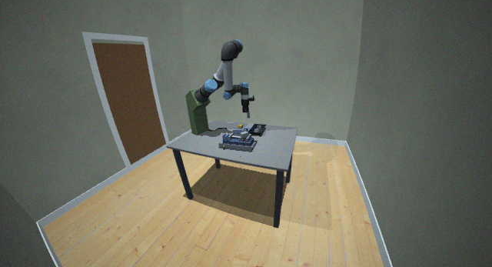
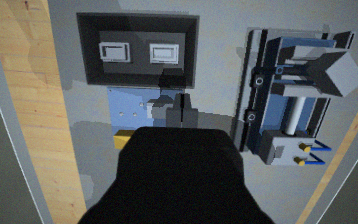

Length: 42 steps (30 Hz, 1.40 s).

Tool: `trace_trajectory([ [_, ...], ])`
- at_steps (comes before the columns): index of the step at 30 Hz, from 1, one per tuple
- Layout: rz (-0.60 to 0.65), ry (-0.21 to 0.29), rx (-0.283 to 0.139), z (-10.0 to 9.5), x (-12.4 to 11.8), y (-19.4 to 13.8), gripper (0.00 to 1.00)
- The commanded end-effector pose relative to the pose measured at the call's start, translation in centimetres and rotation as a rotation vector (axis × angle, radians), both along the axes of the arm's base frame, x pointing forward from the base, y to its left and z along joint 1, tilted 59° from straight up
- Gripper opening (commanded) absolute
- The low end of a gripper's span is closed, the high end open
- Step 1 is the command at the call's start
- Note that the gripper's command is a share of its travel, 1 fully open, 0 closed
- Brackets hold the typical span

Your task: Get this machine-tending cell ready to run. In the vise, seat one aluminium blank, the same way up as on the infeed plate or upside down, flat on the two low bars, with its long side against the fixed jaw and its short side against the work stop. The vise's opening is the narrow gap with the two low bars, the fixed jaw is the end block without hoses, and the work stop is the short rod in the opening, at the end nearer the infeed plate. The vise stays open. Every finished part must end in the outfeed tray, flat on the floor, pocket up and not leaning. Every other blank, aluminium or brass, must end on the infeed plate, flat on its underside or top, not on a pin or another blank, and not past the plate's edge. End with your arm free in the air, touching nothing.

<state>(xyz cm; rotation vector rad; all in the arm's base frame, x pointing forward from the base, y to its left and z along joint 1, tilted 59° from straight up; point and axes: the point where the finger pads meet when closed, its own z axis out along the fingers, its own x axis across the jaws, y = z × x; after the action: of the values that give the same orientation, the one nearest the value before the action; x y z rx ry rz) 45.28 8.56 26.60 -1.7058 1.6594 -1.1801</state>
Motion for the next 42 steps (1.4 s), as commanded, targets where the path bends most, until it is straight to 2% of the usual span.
trace_trajectory([
  [1,0.006,0.003,0.004,0.3,-0.2,-1.7,0.00],
  [13,0.006,0.003,0.004,1.5,-1.0,-8.0,0.00],
  [15,0.006,0.003,0.004,1.5,-1.0,-8.0,0.00],
  [30,0.007,0.005,0.003,2.7,-2.0,-15.1,0.00],
  [32,0.007,0.005,0.003,2.7,-2.0,-15.1,0.00],
  [42,0.007,0.003,0.003,3.5,-2.5,-19.2,0.00],
])
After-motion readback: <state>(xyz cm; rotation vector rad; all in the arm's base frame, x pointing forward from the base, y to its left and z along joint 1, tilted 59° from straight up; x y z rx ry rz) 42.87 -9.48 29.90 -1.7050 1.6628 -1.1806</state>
